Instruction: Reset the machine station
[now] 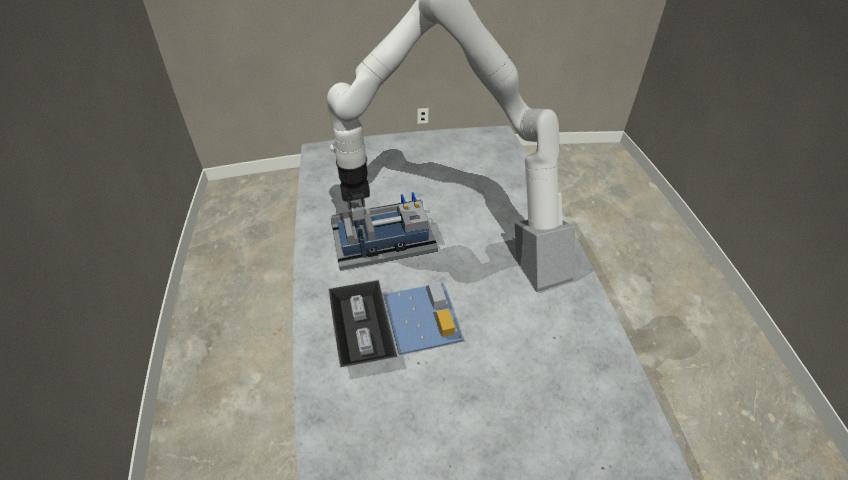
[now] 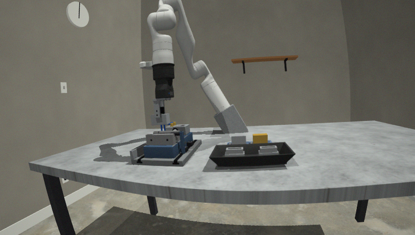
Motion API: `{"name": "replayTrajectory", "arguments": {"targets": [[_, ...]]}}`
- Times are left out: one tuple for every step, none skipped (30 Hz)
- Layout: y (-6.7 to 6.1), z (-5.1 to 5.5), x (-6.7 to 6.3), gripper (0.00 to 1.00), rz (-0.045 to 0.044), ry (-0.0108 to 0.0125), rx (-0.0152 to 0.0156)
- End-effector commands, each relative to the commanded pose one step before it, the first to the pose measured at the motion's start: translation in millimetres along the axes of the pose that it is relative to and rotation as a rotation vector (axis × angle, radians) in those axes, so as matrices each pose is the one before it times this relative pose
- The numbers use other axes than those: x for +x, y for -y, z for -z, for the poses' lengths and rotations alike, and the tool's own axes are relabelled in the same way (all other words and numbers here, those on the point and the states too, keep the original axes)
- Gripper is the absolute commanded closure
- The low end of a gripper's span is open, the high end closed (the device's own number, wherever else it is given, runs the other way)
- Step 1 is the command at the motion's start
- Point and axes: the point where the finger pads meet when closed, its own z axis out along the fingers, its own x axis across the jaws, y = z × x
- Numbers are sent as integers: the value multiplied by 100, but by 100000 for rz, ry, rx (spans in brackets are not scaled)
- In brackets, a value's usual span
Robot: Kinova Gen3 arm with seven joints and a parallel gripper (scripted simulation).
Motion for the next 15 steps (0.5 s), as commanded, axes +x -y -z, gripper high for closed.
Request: {"name": "replayTrajectory", "arguments": {"targets": [[-19,89,-98,100,7,211,-48],[-2,2,-14,100,2,-7,-5],[-3,2,-15,100,2,-7,-6],[-3,2,-15,100,2,-7,-6],[-3,2,-16,100,3,-8,-6],[-3,2,-16,100,3,-8,-6],[-3,2,-16,100,3,-8,-6],[0,0,0,100,0,0,0],[0,0,0,100,0,0,0],[-3,2,-16,100,3,-8,-6],[-3,2,-15,100,2,-7,-6],[-3,2,-15,100,2,-7,-6],[-2,2,-13,100,2,-7,-5],[-2,2,-12,100,2,-6,-5],[-2,1,-11,100,2,-5,-4]]}}
